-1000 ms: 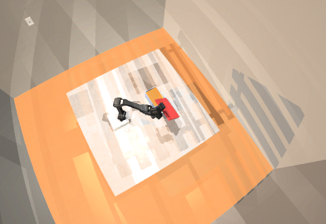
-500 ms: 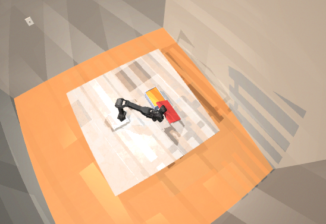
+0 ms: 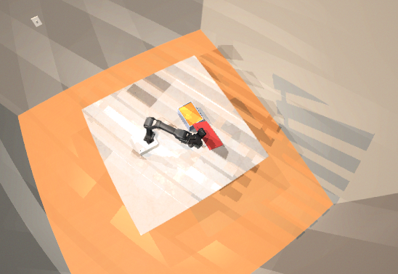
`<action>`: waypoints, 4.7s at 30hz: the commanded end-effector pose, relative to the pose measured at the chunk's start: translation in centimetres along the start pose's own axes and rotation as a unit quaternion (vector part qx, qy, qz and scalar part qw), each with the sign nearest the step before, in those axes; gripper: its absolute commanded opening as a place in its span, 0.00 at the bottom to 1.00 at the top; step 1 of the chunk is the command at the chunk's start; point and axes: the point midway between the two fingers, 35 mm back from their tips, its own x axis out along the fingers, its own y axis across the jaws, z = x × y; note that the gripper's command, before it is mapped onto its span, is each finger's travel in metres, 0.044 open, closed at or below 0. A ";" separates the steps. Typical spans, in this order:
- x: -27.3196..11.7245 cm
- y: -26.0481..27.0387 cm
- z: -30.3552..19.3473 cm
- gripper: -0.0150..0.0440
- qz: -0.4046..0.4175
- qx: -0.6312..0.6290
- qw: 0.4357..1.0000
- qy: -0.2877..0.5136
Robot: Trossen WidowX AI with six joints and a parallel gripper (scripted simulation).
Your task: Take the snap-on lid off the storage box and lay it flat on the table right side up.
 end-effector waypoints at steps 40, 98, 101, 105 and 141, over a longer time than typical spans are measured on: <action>-0.1 -1.0 5.8 0.25 0.005 -0.006 1.000 0.000; 3.0 -4.6 5.8 0.25 0.005 -0.006 1.000 0.000; 3.2 -4.7 5.8 0.25 0.005 -0.006 1.000 0.000; 3.4 -5.0 5.8 0.25 0.005 -0.006 1.000 0.000; 5.2 -7.2 5.8 0.25 0.005 -0.006 1.000 0.000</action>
